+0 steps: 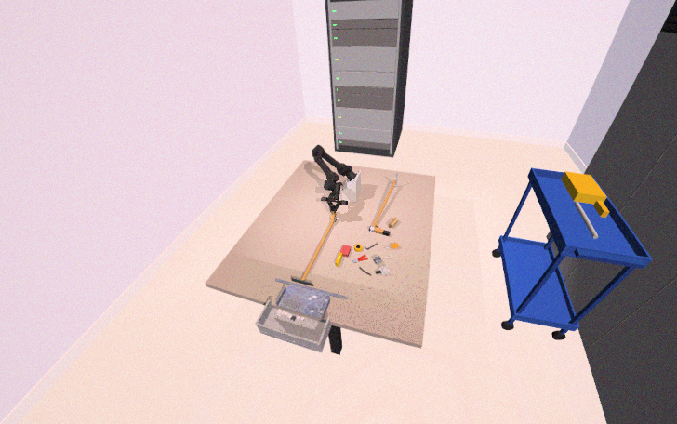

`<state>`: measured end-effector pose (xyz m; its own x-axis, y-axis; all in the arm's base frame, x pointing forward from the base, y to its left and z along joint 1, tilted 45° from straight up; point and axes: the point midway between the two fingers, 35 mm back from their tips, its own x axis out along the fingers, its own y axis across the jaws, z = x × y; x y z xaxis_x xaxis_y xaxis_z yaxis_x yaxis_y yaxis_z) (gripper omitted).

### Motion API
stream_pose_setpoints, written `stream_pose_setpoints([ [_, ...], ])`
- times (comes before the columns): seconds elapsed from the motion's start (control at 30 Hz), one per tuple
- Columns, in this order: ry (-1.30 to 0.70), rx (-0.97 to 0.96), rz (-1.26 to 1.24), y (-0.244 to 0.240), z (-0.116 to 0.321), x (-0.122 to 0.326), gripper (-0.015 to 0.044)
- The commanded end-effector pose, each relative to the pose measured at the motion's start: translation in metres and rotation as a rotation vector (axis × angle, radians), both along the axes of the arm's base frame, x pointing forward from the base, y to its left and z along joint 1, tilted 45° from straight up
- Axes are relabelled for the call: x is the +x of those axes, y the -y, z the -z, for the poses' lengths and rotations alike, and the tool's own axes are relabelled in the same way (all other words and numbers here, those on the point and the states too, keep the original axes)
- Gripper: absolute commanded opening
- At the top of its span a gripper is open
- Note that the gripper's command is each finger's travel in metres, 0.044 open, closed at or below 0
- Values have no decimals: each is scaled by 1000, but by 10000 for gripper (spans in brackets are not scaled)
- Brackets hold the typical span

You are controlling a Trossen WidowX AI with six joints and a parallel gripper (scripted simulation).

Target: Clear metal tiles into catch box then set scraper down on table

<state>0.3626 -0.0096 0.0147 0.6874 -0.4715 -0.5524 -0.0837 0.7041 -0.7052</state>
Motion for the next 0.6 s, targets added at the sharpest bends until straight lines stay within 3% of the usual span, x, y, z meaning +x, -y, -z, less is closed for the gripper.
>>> stream_pose_setpoints([
  [0.0, 17, 7, -9, -3, -4, -3, 0],
  [0.43, 17, 7, -10, 1, -2, -21, 0],
  [0.57, 3, 1, -2, 3, 1, -19, 105],
])
